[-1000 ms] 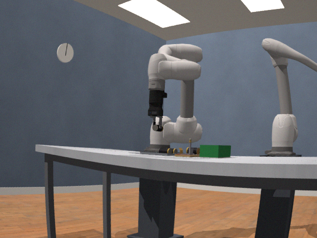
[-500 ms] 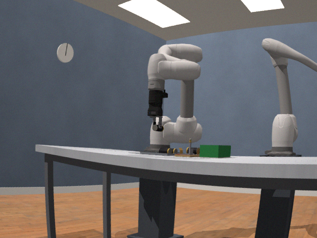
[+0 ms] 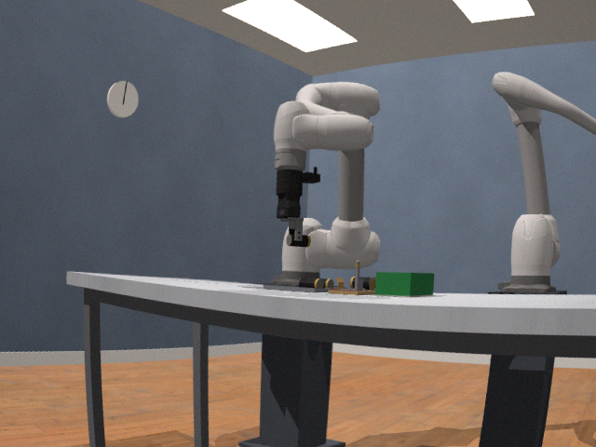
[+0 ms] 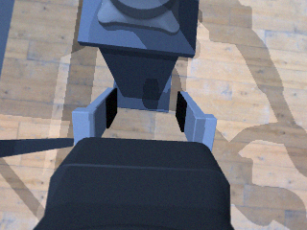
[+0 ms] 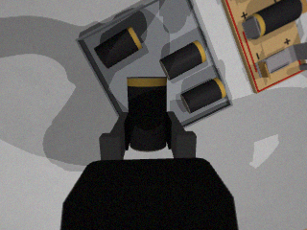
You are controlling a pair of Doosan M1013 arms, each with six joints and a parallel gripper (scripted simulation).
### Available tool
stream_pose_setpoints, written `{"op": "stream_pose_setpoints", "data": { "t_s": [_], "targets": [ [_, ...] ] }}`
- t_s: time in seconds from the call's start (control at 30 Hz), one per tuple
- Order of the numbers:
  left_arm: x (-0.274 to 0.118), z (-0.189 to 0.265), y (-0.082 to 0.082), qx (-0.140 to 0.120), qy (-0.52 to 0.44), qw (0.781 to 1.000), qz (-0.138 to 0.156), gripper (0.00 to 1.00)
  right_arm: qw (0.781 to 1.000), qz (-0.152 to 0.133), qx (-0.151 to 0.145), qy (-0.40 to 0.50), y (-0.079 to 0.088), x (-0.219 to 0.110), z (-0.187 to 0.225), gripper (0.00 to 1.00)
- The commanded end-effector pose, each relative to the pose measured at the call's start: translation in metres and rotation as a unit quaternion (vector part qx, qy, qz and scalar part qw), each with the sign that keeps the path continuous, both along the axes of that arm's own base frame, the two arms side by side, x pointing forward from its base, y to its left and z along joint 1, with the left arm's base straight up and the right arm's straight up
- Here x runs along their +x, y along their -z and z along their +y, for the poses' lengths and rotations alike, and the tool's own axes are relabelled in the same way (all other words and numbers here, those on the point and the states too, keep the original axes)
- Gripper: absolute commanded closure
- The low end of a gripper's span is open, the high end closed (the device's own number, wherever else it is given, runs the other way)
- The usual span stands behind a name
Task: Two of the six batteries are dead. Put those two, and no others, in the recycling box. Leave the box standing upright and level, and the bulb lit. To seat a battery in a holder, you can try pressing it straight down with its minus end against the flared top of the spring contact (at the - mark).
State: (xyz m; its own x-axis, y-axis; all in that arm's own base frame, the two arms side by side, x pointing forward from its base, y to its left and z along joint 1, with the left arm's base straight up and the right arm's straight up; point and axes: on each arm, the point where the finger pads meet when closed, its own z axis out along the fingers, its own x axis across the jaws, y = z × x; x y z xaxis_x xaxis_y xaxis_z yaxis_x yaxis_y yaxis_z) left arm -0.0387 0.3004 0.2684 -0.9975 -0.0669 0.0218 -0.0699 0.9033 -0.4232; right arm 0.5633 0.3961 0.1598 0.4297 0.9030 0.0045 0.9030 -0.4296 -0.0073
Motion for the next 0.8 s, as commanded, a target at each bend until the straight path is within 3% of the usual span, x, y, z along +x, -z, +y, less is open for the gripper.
{"op": "stream_pose_setpoints", "data": {
  "t_s": [0.0,0.2,0.47,0.57,0.77],
  "targets": [
    [-0.0002,0.0004,-0.0006,0.001,0.0,1.0,0.0,0.0,0.999,-0.003,-0.003,0.044,-0.0015,0.0003,0.0007,0.43],
    [-0.0002,0.0004,-0.0006,0.001,0.0,1.0,0.0,0.0,0.979,-0.002,-0.003,0.202,-0.0015,0.0003,0.0007,0.43],
    [-0.0002,0.0004,-0.0006,0.001,0.0,1.0,0.0,0.0,0.924,-0.001,-0.003,0.383,-0.0015,0.0004,0.0007,0.43],
    [-0.0002,0.0004,-0.0006,0.001,0.0,1.0,0.0,0.0,0.916,-0.001,-0.003,0.401,-0.0015,0.0004,0.0007,0.43],
    [-0.0002,0.0004,-0.0006,0.001,0.0,1.0,0.0,0.0,0.875,-0.001,-0.003,0.485,-0.0015,0.0004,0.0007,0.43]
  ]
}}
